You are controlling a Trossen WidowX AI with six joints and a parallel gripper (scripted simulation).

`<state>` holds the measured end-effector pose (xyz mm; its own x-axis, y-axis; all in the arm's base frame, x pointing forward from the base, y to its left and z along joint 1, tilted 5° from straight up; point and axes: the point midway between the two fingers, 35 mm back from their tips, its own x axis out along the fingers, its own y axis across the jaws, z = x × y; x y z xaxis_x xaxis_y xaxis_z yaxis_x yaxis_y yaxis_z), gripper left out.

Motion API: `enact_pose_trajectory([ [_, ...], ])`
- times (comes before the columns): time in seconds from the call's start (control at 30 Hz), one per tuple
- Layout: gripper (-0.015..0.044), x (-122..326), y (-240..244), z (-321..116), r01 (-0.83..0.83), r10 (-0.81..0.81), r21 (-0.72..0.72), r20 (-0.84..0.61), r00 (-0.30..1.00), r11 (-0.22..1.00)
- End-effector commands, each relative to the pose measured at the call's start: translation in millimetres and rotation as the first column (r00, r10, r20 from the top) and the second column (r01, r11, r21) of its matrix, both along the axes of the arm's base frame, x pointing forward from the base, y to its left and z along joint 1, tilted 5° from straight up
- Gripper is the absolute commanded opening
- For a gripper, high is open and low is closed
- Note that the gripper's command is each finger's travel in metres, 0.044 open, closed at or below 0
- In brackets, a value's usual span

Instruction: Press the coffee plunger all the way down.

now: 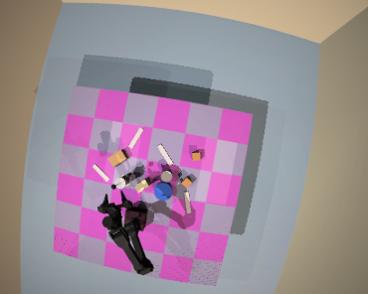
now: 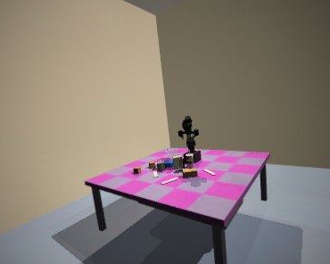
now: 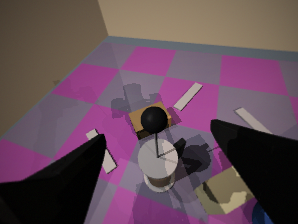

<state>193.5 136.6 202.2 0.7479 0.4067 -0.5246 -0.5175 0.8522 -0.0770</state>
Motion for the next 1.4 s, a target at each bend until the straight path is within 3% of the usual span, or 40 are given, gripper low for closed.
enact_pose_trajectory([
  [0.0,0.0440,0.0,0.8,-2.9,-0.007,0.007,0.006,0.005,1.000,1.000],
  [0.87,0.0440,29.1,16.5,-23.0,-0.006,0.006,0.007,0.008,1.000,1.000],
  [1.27,0.0125,29.1,16.5,-23.0,-0.006,0.006,0.007,0.008,1.000,1.000],
  [1.37,0.0120,29.1,16.5,-23.0,-0.006,0.006,0.007,0.008,1.000,1.000],
])
